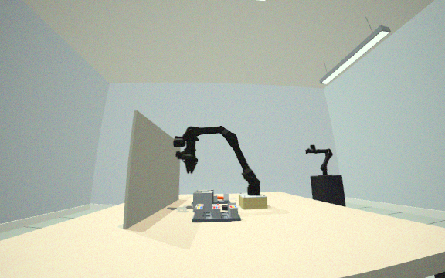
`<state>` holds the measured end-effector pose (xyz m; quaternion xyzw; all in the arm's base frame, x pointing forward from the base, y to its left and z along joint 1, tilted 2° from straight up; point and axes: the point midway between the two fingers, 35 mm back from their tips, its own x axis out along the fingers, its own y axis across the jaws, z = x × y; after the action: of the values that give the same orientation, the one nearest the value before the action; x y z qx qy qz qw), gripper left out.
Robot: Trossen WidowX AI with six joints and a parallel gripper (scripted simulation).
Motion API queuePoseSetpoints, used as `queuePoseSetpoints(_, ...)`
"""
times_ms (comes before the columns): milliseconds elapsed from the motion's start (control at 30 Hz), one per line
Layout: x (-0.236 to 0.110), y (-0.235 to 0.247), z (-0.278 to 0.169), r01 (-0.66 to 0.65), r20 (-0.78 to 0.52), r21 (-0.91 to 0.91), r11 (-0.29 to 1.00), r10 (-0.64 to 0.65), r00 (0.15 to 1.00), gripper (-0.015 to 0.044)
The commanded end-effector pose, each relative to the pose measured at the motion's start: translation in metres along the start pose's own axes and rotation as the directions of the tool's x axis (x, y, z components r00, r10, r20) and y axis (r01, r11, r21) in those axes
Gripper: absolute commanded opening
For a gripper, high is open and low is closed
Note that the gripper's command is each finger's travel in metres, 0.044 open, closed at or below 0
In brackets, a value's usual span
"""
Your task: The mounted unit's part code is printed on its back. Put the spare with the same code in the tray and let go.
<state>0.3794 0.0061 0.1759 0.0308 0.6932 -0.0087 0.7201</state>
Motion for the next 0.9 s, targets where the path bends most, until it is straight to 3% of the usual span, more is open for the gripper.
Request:
queuePoseSetpoints(0,0.001,0.002,0.0,-0.002,-0.009,-0.014,1.0,0.002,1.0,0.044)
queuePoseSetpoints(333,0.001,-0.001,-0.001,-0.002,-0.009,-0.001,1.0,0.002,1.0,0.044)
queuePoseSetpoints(467,0.007,-0.058,-0.024,0.008,-0.011,0.277,0.961,-0.005,1.0,0.044)
queuePoseSetpoints(667,0.022,-0.136,-0.082,0.021,-0.016,0.684,0.729,-0.014,1.0,0.044)
queuePoseSetpoints(867,0.045,-0.185,-0.16,0.029,-0.024,0.945,0.326,-0.018,1.0,0.044)
